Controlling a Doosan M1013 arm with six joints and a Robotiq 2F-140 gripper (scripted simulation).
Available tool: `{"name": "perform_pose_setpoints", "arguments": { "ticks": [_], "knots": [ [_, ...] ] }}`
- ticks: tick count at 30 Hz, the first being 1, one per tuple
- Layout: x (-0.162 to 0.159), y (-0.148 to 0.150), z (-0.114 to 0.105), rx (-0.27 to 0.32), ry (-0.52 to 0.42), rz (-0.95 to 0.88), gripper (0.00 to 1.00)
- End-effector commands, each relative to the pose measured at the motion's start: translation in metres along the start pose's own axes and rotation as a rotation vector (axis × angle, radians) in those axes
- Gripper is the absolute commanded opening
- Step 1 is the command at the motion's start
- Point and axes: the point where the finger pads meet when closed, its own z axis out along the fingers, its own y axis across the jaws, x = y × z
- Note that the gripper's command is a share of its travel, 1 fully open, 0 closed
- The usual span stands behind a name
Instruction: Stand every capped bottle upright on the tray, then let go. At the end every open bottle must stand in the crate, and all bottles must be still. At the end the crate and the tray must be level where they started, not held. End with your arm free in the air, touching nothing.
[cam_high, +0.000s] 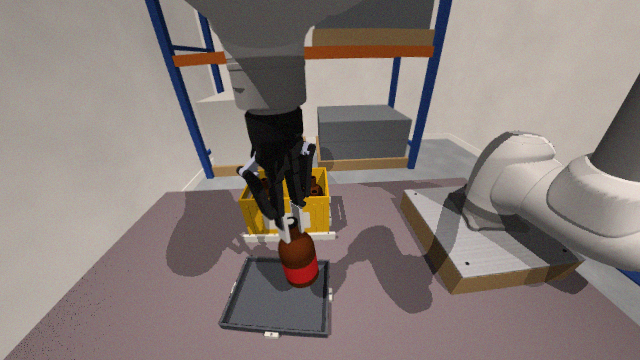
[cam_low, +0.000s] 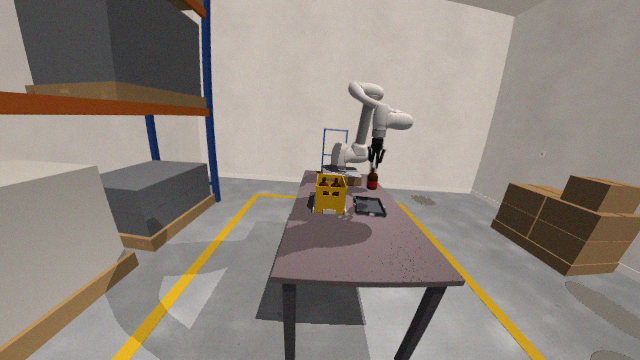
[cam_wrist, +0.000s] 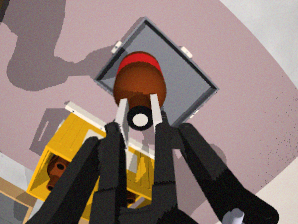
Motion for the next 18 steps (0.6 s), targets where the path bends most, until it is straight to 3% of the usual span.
{"name": "perform_pose_setpoints", "arguments": {
  "ticks": [1,18],
  "knots": [
    [0.0,0.0,0.006,0.0,0.0,0.0,0.0],
    [0.001,0.0,0.035,0.0,0.0,0.0,0.0]
  ]
}}
